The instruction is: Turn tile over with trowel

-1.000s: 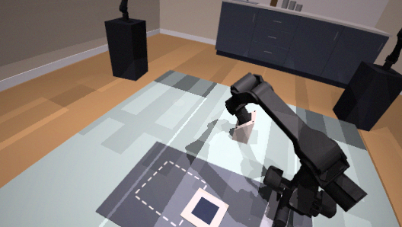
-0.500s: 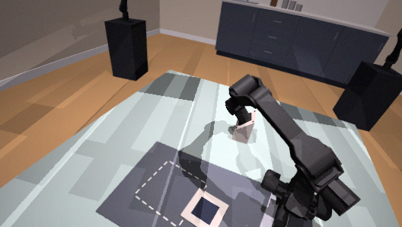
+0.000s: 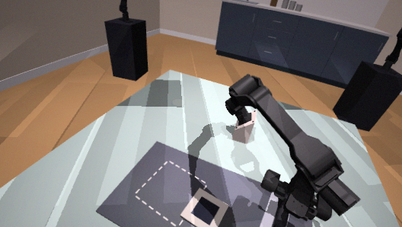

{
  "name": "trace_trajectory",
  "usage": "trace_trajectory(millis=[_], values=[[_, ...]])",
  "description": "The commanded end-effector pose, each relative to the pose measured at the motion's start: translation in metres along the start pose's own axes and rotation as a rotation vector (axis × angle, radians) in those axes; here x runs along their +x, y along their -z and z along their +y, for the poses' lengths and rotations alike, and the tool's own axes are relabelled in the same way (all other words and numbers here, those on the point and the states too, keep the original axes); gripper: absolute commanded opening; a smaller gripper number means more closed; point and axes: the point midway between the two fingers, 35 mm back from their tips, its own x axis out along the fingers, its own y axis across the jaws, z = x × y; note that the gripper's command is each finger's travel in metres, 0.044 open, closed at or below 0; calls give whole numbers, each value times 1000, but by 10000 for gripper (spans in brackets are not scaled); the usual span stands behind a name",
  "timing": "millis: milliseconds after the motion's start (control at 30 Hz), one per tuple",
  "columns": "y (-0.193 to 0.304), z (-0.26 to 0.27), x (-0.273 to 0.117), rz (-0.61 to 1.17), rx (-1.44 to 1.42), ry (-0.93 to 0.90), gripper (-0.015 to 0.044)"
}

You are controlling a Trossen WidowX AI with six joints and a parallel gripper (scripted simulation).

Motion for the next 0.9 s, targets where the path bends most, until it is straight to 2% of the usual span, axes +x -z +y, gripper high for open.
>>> trace_trajectory(millis=[0, 300, 867], values=[[-1, 0, 0, -3, -2, 0, 130], [-1, 0, 0, -3, 18, 0, 130], [-1, 0, 0, -3, 513, 0, 130]])
